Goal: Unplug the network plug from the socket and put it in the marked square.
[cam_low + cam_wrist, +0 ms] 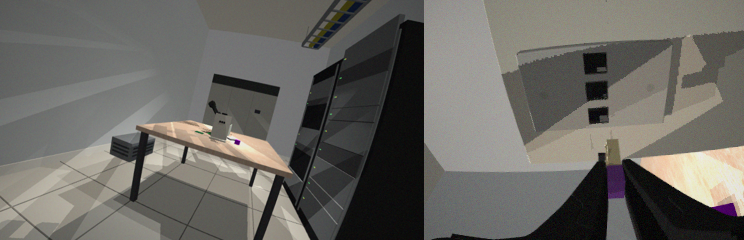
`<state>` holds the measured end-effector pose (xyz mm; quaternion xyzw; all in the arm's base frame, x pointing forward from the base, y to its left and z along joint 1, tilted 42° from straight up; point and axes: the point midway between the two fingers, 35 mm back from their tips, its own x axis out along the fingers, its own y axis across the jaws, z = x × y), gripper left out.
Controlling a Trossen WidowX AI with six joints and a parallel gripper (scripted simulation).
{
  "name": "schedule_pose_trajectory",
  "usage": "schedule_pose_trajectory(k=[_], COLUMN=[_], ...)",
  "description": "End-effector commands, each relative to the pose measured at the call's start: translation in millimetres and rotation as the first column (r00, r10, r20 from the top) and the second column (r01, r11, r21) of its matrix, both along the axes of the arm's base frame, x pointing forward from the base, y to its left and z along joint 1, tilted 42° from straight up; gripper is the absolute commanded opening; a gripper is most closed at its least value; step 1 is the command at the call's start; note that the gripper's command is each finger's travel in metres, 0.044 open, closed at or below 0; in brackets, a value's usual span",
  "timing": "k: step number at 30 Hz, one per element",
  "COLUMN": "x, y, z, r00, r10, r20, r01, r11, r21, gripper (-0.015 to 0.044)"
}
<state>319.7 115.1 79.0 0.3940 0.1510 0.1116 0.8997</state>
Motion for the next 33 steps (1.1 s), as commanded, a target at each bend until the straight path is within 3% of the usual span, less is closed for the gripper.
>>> schedule_pose_trajectory(k=[1,33], x=[-3,-18], y=[0,23], z=[1,39], r00=[1.0,1.0], r10=[-0.004,-0.003], r20=[0.004,0.002], r01=[0.004,0.003], r11=[1.0,1.0], r21=[0.004,0.004], gripper=[0.0,0.0])
